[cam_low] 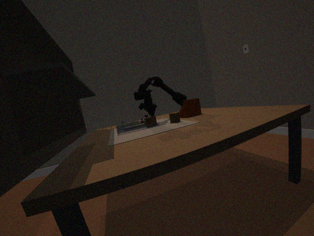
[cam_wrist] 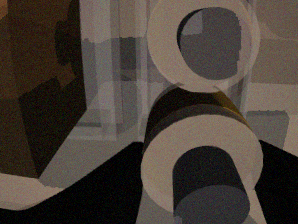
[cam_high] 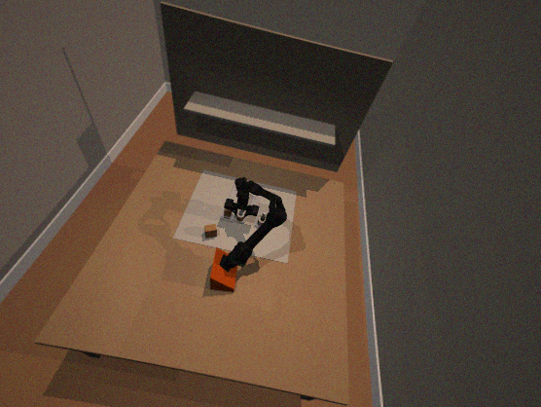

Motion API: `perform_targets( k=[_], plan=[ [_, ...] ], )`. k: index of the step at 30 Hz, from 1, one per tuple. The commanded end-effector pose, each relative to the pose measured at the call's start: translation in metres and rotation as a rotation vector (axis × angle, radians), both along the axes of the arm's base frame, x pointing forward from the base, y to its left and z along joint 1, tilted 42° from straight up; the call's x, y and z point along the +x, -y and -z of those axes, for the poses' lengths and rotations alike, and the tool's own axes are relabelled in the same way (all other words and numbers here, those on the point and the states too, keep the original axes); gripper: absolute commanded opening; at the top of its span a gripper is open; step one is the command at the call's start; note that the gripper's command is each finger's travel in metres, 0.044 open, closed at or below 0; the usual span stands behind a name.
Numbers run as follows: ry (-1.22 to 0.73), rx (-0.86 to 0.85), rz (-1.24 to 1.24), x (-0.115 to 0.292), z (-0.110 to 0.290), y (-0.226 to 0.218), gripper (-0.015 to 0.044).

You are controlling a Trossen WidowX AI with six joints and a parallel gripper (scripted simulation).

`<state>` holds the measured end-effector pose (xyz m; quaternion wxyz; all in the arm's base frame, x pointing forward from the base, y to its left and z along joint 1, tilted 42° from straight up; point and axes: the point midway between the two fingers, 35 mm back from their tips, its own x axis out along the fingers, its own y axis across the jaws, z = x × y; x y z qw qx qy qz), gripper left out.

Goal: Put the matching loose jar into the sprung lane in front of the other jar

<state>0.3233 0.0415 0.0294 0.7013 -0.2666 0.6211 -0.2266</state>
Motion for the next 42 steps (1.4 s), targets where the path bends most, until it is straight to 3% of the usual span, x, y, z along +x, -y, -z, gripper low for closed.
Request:
perform_targets(
  k=[1,42],
  plan=[
    [0.033,0.0,-0.008,0.0108,-0.0059,-0.0037,0.0],
    [0.034,0.0,-0.008,0.0191,-0.0082,-0.0048,0.0]
  ],
)
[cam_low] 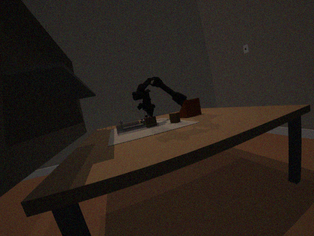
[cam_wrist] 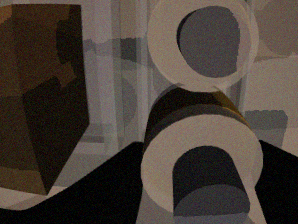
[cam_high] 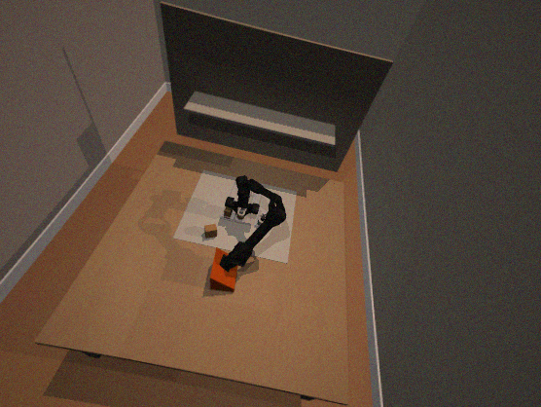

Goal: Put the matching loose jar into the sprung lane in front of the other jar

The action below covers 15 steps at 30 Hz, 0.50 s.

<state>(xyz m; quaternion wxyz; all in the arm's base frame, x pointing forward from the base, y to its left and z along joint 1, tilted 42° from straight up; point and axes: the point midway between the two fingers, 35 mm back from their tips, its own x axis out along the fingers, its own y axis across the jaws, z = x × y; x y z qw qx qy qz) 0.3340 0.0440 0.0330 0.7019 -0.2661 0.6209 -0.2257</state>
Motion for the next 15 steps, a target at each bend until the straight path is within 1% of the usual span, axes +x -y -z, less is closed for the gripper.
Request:
perform_targets(
  k=[1,15],
  plan=[
    [0.033,-0.002,-0.007,0.0083,-0.0046,-0.0023,0.0],
    [0.033,-0.002,-0.007,0.0091,-0.0036,-0.0014,0.0]
  ],
)
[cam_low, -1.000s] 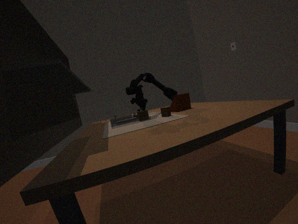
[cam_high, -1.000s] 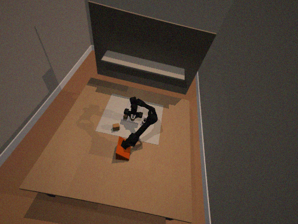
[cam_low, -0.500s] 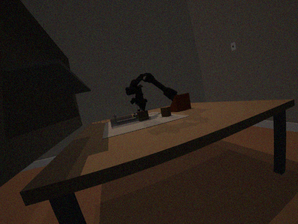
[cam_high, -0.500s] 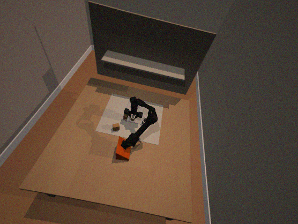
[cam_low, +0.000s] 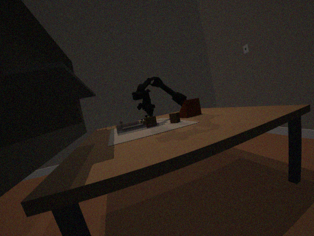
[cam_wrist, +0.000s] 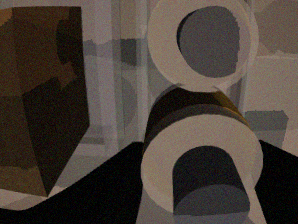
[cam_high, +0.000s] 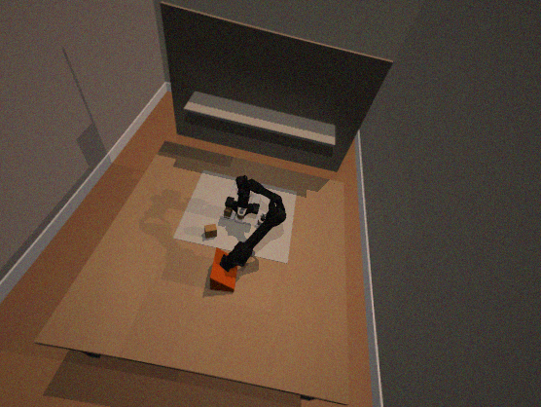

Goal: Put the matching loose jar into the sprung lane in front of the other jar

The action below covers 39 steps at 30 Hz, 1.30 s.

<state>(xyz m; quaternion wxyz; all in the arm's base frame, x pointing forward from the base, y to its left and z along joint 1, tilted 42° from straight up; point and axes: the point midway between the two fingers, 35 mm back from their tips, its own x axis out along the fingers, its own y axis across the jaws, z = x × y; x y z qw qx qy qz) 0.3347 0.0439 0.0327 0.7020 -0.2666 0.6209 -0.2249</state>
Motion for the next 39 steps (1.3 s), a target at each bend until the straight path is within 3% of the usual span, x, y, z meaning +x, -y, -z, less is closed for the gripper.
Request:
perform_targets(
  k=[1,39],
  plan=[
    [0.034,-0.002,-0.005,0.0085,-0.0039,-0.0015,0.0],
    [0.034,-0.002,-0.005,0.0129,-0.0035,-0.0011,0.0]
  ],
)
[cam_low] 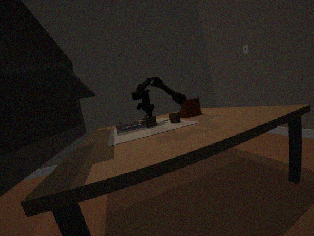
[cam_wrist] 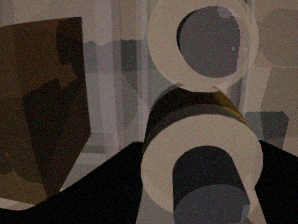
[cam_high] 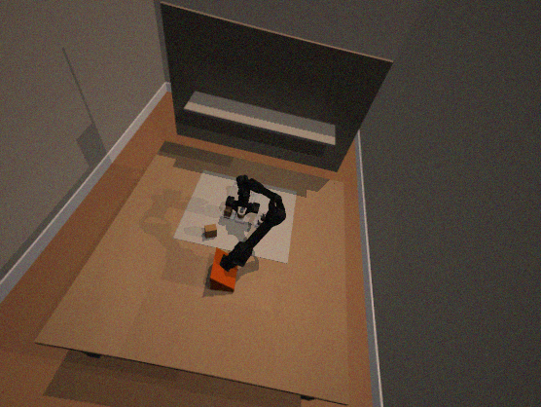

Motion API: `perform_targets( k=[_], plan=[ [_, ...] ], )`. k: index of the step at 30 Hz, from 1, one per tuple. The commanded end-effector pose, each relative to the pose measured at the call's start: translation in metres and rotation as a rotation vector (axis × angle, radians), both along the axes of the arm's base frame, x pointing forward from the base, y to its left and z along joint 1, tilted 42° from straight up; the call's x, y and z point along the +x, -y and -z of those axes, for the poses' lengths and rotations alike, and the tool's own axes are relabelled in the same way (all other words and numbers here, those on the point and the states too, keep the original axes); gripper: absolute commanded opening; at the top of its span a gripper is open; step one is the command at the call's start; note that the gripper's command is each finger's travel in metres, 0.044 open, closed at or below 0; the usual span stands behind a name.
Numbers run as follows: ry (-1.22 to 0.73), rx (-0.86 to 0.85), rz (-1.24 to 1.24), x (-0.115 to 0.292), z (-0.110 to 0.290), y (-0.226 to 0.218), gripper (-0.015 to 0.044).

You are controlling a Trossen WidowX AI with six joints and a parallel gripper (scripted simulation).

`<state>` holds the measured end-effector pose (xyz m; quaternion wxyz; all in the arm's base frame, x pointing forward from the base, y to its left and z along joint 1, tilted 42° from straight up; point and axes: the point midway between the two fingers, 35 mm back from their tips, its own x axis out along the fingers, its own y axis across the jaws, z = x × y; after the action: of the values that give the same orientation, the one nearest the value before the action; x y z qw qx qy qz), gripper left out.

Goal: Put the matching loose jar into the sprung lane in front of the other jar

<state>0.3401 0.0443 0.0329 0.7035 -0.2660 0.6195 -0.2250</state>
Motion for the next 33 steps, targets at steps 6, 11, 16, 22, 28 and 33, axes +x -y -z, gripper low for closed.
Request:
perform_targets(
  k=[6,11,16,22,28,33],
  plan=[
    [0.03,-0.003,-0.005,0.0078,-0.002,0.0003,0.0],
    [0.03,-0.003,-0.005,0.0081,-0.0009,0.0013,0.0],
    [0.03,-0.003,-0.005,0.0083,0.0002,0.0022,0.0],
    [0.03,-0.003,-0.005,0.0086,0.0015,0.0034,0.0],
    [0.03,-0.003,-0.005,0.0088,0.0028,0.0045,0.0],
    [0.03,-0.003,-0.005,0.0088,0.0038,0.0055,0.0]
  ],
)
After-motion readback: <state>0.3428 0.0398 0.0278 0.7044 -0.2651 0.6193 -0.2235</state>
